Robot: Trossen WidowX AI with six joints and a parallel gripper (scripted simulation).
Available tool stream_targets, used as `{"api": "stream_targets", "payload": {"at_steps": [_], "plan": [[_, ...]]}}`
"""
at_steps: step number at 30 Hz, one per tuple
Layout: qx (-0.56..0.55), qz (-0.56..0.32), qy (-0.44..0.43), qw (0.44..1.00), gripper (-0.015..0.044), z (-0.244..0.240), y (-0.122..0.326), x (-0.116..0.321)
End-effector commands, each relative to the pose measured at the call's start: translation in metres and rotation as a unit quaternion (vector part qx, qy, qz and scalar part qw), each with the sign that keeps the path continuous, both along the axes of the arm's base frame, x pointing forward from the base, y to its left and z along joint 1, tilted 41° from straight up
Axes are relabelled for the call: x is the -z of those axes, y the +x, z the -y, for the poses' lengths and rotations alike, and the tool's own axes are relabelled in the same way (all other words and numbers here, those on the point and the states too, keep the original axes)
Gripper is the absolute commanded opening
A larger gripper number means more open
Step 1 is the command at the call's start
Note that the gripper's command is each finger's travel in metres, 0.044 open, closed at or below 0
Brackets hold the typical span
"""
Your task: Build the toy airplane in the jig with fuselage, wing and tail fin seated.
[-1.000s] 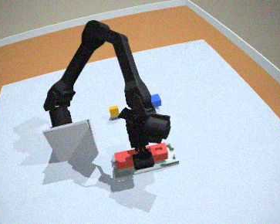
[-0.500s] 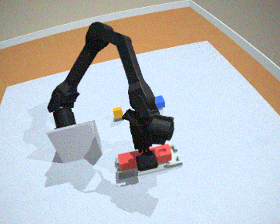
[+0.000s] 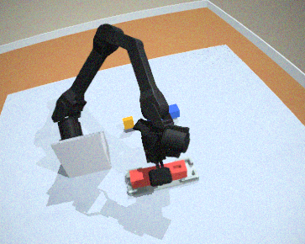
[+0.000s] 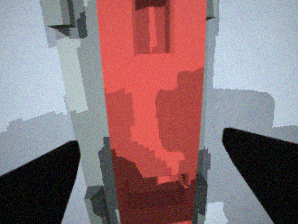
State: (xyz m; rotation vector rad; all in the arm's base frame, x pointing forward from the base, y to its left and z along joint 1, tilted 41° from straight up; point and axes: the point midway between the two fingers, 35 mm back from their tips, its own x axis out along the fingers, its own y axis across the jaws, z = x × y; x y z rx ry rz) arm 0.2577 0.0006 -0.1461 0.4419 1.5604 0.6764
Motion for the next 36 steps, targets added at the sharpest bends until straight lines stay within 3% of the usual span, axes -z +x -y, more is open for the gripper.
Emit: {"api": "stream_targets", "payload": {"at_steps": [1,9,24,36], "plan": [[0.000,0.000,0.000,1.000,0.0440,0.000,0.000,0.000],[0.003,0.000,0.000,1.000,0.0440,0.068,0.012,-0.078],[-0.029,0.027,0.003,0.999,0.0440,0.072,0.021,-0.080],[-0.027,0.034,-0.014,0.999,0.0440,-0.068,0.071,-0.186]]}}
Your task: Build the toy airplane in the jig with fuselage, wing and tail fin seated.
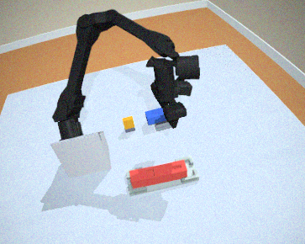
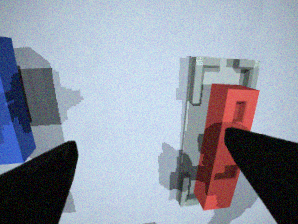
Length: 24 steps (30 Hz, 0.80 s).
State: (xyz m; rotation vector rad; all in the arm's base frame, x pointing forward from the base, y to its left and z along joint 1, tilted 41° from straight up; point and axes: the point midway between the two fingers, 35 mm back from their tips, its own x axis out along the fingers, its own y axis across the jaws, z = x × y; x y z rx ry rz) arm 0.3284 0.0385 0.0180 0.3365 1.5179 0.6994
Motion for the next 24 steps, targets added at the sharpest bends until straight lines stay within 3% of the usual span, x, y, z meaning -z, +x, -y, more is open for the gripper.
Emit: {"api": "stream_targets", "payload": {"at_steps": [1,8,24], "plan": [[0.003,-0.004,0.008,1.000,0.0440,-0.045,-0.001,-0.032],[0.000,-0.012,0.031,0.999,0.0440,-0.119,-0.021,-0.089],[0.000,-0.012,0.032,0.999,0.0440,-0.154,-0.027,-0.050]]}}
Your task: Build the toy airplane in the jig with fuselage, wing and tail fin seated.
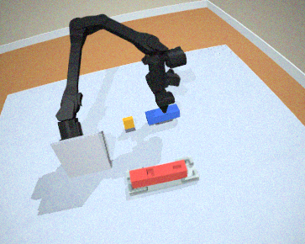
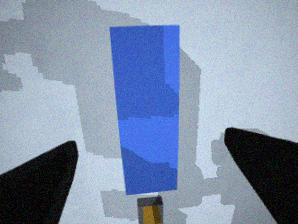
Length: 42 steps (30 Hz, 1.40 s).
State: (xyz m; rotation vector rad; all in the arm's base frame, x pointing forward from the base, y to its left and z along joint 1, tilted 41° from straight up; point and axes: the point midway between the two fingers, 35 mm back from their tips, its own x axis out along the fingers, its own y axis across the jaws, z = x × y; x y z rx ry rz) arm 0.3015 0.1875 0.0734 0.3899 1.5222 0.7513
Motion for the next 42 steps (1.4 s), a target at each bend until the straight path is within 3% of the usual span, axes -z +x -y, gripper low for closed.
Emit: {"api": "stream_targets", "payload": {"at_steps": [1,32,42], "plan": [[0.003,0.000,0.000,1.000,0.0440,-0.007,-0.001,0.009],[0.003,0.000,0.001,1.000,0.0440,-0.036,-0.006,0.041],[0.003,0.000,0.001,1.000,0.0197,-0.036,-0.006,0.041]]}}
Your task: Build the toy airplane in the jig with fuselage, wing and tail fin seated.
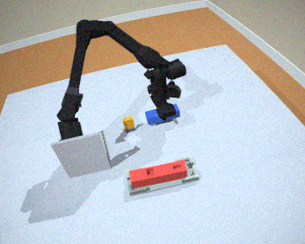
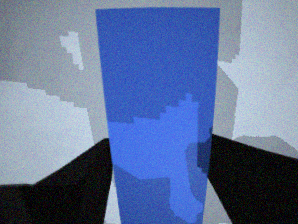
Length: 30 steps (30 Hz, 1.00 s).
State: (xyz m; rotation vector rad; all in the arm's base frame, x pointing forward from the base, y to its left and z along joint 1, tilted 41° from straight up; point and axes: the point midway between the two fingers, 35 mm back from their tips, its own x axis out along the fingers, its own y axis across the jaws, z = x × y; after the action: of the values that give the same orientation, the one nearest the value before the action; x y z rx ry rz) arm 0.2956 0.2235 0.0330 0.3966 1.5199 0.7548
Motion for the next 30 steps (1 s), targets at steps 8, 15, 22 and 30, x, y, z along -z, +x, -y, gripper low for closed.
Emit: {"api": "stream_targets", "payload": {"at_steps": [8,15,22,30], "plan": [[0.002,0.000,-0.002,1.000,0.0105,0.000,0.000,0.001],[0.001,-0.005,-0.005,1.000,0.0000,0.008,0.002,-0.007],[0.001,-0.006,-0.007,1.000,0.0000,0.021,0.007,-0.021],[0.001,-0.004,-0.008,1.000,0.0000,0.037,0.012,-0.039]]}}
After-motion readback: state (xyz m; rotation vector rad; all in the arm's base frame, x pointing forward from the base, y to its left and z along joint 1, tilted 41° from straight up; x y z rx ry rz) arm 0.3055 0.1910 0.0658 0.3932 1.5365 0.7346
